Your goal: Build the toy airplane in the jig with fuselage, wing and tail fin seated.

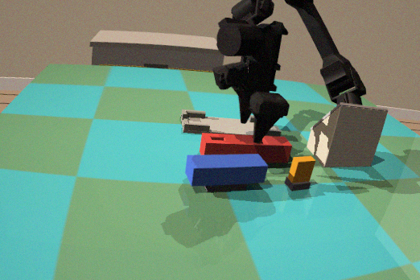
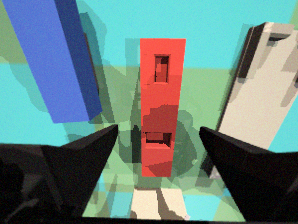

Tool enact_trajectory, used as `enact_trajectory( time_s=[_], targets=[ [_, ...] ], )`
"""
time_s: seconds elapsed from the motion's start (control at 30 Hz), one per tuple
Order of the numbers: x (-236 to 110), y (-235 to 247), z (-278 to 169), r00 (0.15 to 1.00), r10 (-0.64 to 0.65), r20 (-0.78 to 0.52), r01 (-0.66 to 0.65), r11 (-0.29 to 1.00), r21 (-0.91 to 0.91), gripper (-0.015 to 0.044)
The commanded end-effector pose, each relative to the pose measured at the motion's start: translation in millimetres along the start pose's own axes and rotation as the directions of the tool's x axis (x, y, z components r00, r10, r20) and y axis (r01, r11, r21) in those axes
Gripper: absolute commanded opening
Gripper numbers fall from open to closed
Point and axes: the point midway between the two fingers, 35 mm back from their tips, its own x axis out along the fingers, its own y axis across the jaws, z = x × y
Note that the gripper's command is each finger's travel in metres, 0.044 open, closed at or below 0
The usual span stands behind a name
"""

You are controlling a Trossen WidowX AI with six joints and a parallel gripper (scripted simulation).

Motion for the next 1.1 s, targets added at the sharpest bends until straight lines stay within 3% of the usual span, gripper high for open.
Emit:
enact_trajectory(
  time_s=[0.0,0.93,1.07],
  targets=[
    [8,-1,-1,1.0,-0.005,-0.003,0.005,1.0,-0.006,0.044],
    [50,-2,-2,1.0,-0.008,-0.003,0.008,1.0,-0.005,0.044],
    [50,-2,-2,1.0,-0.008,-0.003,0.008,1.0,-0.005,0.0335]
  ],
)
